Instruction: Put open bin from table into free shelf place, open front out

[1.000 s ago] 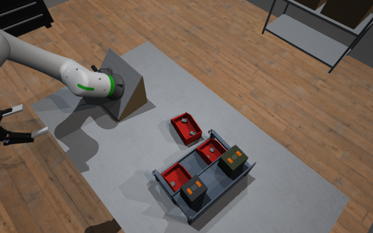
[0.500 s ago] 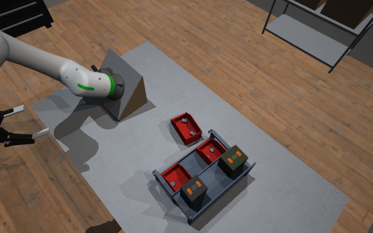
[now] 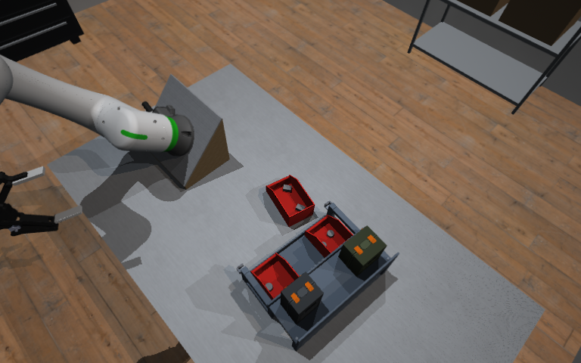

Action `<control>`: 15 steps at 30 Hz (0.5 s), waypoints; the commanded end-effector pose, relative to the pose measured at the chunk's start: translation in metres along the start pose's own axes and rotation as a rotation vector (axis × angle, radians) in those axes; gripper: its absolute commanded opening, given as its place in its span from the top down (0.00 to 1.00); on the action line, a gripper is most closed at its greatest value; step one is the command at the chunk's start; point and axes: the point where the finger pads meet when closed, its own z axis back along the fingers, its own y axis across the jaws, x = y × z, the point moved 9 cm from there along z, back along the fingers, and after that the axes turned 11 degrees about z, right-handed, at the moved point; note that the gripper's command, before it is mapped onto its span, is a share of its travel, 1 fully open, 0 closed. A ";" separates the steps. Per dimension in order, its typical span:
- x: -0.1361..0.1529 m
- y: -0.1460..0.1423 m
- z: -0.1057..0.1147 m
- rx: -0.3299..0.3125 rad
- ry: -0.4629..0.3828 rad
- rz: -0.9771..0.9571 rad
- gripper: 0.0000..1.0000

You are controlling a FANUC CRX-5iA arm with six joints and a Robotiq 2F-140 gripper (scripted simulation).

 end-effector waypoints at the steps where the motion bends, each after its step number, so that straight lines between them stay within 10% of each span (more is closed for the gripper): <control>1: 0.004 -0.008 -0.003 -0.001 0.022 0.054 0.00; 15: 0.019 -0.036 -0.016 0.003 0.106 0.257 0.00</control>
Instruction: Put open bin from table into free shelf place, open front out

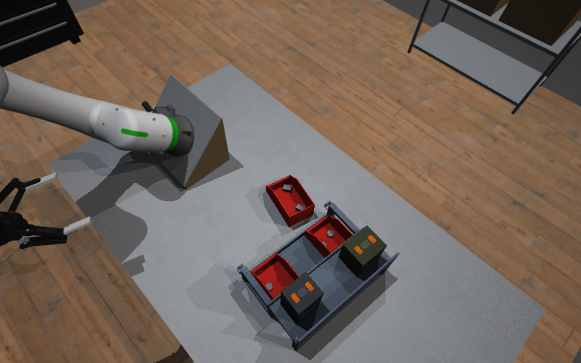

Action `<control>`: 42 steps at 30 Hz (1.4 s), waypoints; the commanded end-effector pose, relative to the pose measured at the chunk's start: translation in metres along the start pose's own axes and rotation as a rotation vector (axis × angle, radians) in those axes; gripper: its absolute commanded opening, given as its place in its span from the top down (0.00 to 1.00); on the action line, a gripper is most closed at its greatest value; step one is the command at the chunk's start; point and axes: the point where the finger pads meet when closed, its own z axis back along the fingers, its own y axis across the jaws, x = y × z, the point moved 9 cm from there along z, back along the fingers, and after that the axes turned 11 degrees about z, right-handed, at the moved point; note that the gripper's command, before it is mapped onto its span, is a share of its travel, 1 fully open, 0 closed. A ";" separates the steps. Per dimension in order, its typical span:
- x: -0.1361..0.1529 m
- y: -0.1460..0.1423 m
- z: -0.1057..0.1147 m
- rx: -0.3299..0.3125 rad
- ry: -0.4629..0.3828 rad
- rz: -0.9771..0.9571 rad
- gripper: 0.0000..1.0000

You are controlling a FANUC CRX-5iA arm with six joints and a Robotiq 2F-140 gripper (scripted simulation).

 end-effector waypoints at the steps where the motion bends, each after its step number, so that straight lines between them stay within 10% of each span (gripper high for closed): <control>1: 0.005 -0.013 -0.006 0.002 0.039 0.090 0.00; 42: 0.083 -0.136 -0.098 0.180 0.494 1.174 0.00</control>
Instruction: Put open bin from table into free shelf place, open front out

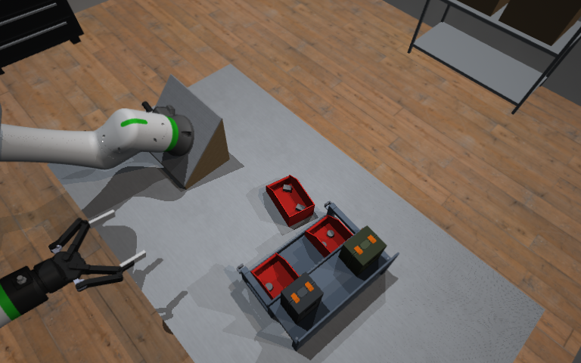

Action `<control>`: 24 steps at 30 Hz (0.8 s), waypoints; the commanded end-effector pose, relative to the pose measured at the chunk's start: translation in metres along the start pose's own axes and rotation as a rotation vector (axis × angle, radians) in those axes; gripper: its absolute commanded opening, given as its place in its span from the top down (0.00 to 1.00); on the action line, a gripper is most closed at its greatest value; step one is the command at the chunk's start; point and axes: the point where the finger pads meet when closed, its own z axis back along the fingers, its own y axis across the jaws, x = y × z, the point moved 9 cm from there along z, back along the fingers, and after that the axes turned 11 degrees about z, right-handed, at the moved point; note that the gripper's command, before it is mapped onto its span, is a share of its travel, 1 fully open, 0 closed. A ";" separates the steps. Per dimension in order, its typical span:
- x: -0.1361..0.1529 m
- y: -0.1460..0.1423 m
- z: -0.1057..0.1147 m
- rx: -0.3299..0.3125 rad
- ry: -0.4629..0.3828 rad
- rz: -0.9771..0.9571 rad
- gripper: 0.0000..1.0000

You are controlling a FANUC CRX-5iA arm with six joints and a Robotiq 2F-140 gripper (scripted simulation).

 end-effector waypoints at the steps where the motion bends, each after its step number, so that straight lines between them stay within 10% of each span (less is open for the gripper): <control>1: -0.001 -0.024 -0.011 0.039 0.066 0.176 0.00; 24: 0.017 -0.119 -0.052 0.220 0.254 0.846 0.00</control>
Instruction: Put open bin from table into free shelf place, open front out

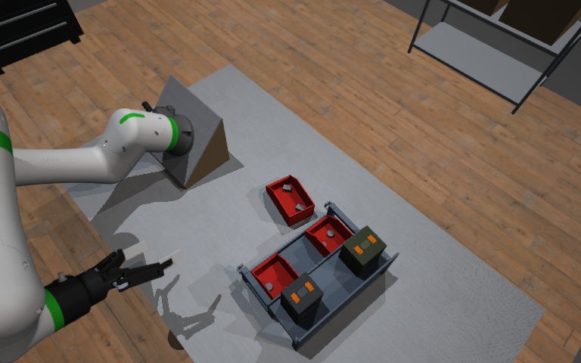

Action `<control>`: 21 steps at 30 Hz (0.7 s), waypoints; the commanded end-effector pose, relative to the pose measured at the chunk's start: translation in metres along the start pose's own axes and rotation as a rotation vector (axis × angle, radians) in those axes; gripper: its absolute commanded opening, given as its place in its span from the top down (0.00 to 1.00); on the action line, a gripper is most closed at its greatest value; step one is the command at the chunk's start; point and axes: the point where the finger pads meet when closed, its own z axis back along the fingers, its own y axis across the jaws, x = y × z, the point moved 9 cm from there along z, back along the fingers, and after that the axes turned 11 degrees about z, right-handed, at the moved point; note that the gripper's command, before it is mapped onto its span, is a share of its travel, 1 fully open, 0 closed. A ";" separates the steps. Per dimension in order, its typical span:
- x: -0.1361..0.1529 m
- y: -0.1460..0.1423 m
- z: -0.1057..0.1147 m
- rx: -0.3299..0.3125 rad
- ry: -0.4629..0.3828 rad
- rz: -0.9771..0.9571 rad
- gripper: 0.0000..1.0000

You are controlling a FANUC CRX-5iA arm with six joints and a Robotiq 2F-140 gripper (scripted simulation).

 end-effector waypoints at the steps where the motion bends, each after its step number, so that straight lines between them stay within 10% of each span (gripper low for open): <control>1: -0.009 -0.026 -0.007 0.049 0.048 0.180 0.00; 21: -0.019 -0.126 -0.028 0.224 0.170 0.791 0.00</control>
